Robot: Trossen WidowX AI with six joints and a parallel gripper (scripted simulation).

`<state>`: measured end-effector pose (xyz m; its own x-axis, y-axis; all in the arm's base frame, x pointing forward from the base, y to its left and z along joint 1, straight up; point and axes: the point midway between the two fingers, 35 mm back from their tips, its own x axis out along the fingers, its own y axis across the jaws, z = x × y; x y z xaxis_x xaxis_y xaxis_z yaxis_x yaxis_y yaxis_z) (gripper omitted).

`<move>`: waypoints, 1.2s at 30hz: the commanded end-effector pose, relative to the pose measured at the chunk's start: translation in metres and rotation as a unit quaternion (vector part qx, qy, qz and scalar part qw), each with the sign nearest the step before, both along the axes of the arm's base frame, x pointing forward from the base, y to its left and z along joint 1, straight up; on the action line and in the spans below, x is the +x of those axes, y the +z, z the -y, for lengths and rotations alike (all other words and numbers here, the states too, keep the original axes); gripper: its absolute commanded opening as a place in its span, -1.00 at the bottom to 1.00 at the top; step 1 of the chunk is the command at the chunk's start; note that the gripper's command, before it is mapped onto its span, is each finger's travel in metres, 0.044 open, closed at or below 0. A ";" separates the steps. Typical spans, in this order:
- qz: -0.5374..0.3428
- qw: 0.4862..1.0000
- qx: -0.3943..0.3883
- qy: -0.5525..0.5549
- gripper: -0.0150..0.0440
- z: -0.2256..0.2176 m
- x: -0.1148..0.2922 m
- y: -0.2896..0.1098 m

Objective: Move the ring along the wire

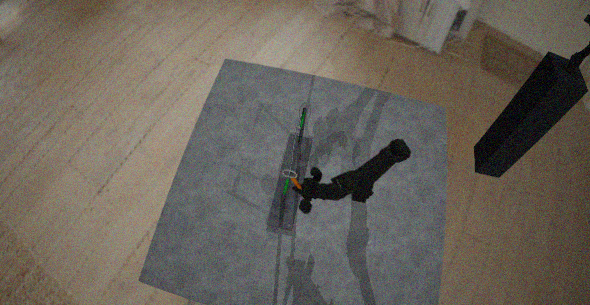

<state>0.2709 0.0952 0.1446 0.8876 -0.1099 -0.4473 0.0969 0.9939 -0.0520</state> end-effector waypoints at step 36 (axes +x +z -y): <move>0.002 1.000 0.009 -0.003 -1.00 -0.042 0.000 0.000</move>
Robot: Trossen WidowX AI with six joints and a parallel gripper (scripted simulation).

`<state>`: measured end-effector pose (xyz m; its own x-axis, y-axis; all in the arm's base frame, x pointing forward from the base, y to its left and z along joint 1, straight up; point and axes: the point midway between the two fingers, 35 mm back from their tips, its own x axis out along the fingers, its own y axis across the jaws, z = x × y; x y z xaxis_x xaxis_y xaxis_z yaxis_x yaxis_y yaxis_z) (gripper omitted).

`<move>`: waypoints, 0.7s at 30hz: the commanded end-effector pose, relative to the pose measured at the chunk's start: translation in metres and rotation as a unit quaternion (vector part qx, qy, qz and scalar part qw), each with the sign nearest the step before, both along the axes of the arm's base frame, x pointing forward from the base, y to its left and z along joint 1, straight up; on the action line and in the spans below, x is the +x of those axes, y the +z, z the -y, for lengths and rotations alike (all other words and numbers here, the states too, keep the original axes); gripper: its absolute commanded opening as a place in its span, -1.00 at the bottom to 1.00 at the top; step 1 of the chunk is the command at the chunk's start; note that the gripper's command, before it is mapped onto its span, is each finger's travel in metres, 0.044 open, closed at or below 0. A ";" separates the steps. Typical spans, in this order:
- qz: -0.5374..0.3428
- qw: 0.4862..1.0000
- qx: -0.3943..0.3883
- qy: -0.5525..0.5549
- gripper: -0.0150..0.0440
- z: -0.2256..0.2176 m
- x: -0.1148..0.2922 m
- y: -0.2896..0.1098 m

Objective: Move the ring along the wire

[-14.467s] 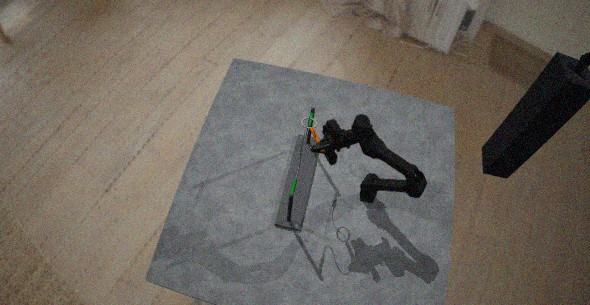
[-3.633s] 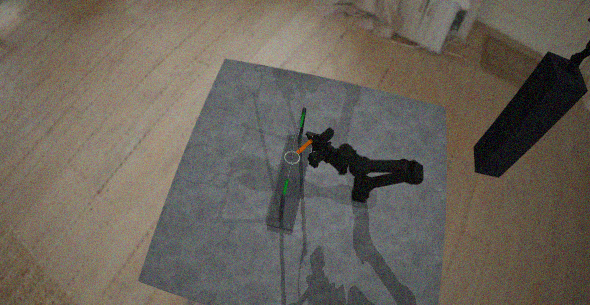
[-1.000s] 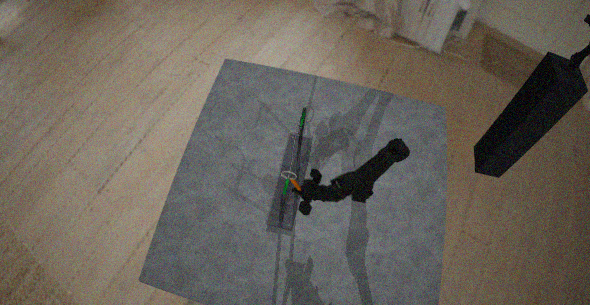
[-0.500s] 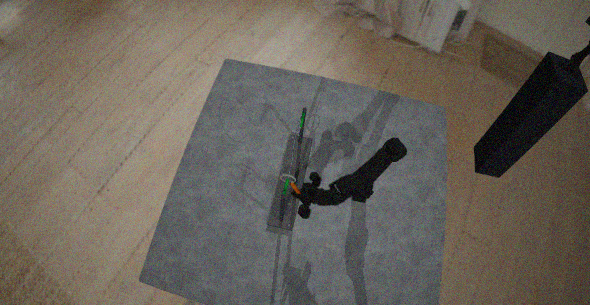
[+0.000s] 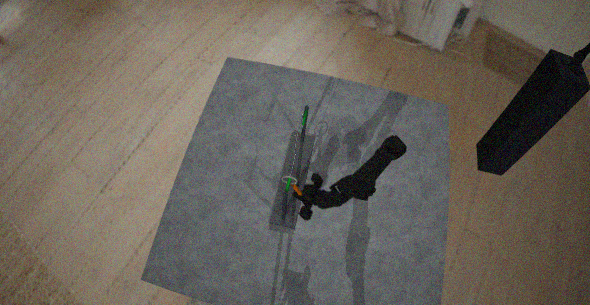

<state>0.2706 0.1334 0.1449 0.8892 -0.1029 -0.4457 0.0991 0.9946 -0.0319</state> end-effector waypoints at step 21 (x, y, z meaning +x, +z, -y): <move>0.000 1.000 -0.001 -0.002 -1.00 -0.007 0.001 -0.020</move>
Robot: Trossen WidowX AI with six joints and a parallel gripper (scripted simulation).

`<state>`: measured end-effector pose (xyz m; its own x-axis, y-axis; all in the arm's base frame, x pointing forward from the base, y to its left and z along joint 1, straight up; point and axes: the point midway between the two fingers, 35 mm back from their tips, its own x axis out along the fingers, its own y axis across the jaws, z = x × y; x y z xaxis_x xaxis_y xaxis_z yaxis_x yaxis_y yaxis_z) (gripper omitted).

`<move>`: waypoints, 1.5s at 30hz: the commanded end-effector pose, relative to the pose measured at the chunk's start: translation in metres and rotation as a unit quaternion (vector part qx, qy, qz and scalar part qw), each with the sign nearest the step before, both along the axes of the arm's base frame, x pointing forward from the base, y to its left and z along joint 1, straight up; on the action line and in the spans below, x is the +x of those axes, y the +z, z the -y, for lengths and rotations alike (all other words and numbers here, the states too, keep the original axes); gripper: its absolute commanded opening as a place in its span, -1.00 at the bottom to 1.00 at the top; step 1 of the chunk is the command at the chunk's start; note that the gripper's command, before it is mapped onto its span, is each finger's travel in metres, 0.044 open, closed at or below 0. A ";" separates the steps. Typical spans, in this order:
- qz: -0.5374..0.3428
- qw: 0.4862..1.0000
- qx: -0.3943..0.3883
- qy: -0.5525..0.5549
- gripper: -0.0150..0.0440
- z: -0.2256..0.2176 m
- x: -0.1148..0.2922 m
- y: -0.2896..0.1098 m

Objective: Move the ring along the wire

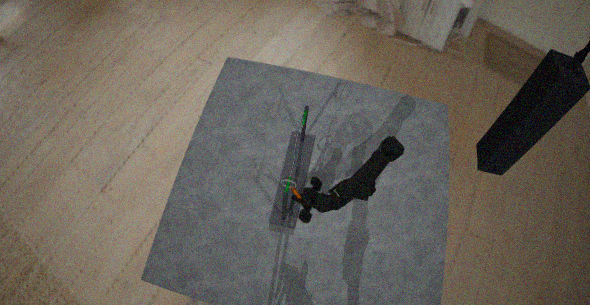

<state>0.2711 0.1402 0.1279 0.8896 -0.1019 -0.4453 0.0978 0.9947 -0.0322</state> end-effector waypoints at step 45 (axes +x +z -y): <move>-0.005 1.000 0.001 -0.003 0.05 -0.006 -0.030 0.011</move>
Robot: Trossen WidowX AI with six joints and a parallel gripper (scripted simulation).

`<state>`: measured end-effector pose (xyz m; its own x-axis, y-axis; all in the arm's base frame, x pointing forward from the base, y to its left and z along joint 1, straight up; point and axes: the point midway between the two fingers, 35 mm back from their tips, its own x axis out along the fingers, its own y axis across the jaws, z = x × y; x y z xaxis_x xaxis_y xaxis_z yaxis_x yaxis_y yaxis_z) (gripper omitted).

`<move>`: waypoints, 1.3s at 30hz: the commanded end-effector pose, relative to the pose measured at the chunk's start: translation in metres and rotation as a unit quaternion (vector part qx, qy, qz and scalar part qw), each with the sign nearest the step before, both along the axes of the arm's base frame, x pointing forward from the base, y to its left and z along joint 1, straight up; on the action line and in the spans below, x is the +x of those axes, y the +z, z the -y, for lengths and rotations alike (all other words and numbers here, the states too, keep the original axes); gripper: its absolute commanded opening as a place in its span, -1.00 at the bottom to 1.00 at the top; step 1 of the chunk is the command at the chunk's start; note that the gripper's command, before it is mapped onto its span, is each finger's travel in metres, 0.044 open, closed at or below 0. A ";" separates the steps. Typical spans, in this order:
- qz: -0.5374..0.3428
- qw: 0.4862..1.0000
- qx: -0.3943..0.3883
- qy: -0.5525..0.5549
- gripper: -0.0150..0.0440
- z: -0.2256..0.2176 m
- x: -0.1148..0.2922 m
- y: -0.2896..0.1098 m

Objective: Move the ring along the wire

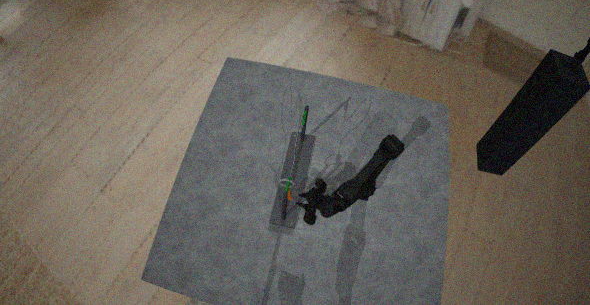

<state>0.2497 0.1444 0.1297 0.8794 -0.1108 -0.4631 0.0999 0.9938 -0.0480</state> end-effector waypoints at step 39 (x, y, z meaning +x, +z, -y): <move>0.009 1.000 0.007 -0.001 0.05 -0.001 -0.023 0.017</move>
